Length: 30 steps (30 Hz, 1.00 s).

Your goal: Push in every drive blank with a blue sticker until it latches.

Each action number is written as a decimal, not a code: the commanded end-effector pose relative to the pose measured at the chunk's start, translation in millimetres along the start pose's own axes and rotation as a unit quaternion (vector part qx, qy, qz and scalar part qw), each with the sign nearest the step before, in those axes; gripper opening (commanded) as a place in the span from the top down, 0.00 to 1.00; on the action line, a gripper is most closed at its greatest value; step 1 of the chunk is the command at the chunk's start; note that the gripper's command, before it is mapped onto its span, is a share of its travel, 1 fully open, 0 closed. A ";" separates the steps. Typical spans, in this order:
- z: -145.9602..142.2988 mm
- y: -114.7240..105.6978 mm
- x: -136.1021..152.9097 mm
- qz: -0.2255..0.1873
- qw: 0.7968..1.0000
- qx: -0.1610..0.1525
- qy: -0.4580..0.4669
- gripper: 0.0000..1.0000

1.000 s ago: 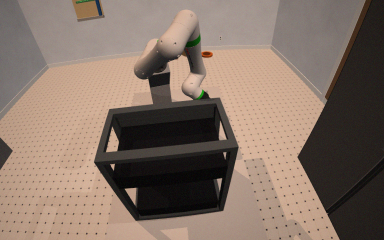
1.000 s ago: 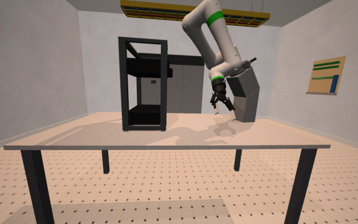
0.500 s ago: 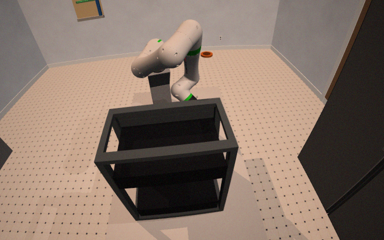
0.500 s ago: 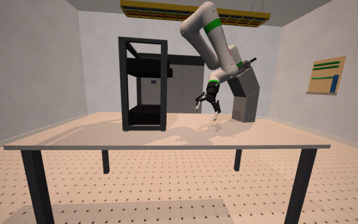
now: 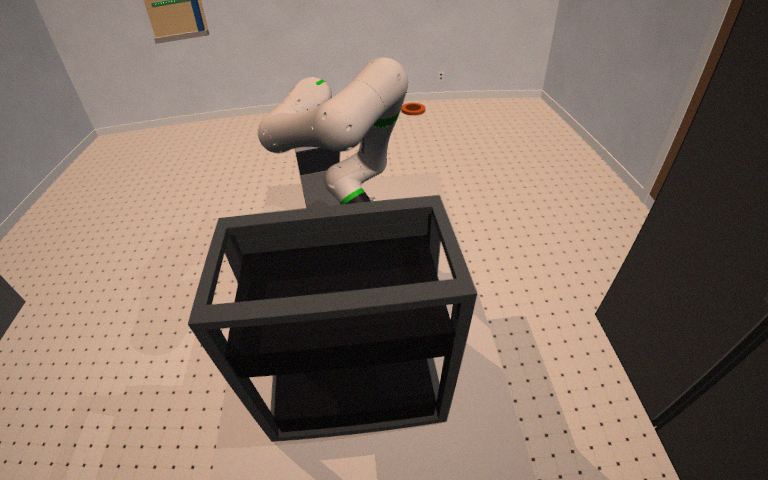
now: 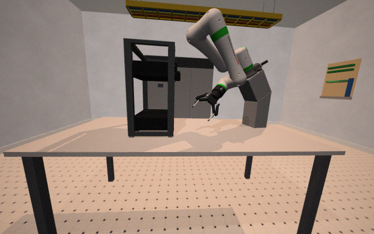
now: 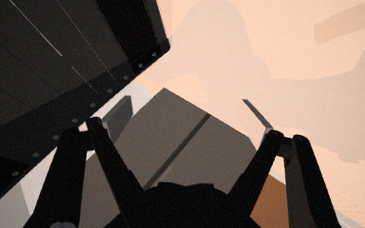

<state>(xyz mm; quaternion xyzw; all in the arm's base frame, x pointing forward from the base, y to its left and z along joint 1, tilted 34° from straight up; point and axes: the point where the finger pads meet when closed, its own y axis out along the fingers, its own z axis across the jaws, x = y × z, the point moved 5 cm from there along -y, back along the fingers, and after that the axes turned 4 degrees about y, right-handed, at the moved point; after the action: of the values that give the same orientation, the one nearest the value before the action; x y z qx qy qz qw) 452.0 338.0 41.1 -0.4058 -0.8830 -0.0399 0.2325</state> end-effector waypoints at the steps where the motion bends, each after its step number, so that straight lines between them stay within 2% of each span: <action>1: -26.1 -15.1 -25.7 0.018 0.999 -0.047 0.000 0.00; 5: -48.1 -31.7 -45.5 0.034 0.996 -0.086 -0.005 0.00; 7: -48.1 -31.7 -45.5 0.034 0.996 -0.086 -0.005 0.00; 10: -71.6 -52.4 -64.8 0.052 0.990 -0.127 -0.014 0.00; 18: -111.9 -95.6 -92.6 0.081 0.976 -0.198 -0.037 0.00; 22: -131.7 -120.6 -103.1 0.095 0.966 -0.234 -0.053 0.00; 24: -131.7 -120.6 -103.1 0.095 0.966 -0.234 -0.053 0.00; 30: -162.7 -165.4 -114.0 0.116 0.946 -0.290 -0.086 0.00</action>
<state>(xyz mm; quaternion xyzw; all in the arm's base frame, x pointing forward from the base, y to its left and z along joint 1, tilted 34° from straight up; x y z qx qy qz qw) 465.0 131.7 139.1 -0.5450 -0.8083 -0.2141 0.0615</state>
